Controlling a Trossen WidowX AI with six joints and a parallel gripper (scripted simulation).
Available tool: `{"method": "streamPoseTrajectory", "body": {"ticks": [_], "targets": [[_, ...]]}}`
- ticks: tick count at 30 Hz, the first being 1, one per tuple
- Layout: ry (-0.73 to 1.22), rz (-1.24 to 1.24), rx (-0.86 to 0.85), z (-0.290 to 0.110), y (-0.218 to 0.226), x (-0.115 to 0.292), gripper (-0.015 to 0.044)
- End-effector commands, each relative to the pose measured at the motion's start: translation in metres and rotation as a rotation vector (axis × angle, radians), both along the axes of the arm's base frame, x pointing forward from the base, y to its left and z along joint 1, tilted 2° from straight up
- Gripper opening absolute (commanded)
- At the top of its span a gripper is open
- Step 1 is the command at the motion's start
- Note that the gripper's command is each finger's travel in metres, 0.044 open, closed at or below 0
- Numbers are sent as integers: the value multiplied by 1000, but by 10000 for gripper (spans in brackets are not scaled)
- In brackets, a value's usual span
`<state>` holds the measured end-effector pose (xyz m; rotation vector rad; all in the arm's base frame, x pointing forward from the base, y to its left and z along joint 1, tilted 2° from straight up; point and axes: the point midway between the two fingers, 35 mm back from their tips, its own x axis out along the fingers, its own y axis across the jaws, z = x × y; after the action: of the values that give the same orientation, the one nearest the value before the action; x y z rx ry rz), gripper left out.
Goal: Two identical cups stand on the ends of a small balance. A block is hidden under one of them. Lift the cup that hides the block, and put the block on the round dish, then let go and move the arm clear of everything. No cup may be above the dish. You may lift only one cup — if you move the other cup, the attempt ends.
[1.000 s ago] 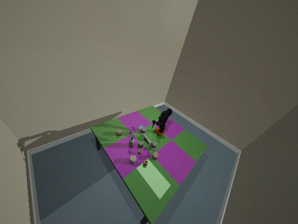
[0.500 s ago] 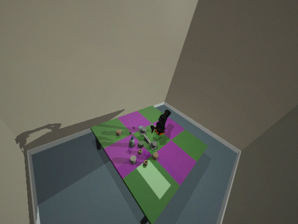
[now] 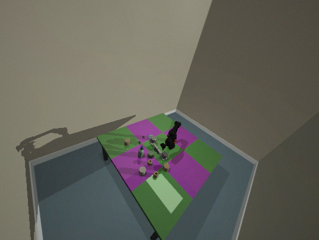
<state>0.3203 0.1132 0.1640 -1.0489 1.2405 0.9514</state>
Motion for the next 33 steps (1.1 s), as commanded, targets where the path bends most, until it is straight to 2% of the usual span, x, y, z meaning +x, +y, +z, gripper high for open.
{"method": "streamPoseTrajectory", "body": {"ticks": [1, 5, 33], "targets": [[65, 108, -16, -16, 10, 6, 440], [104, 182, -24, -26, 17, 9, 440], [104, 182, -24, -66, 17, 11, 440]]}}
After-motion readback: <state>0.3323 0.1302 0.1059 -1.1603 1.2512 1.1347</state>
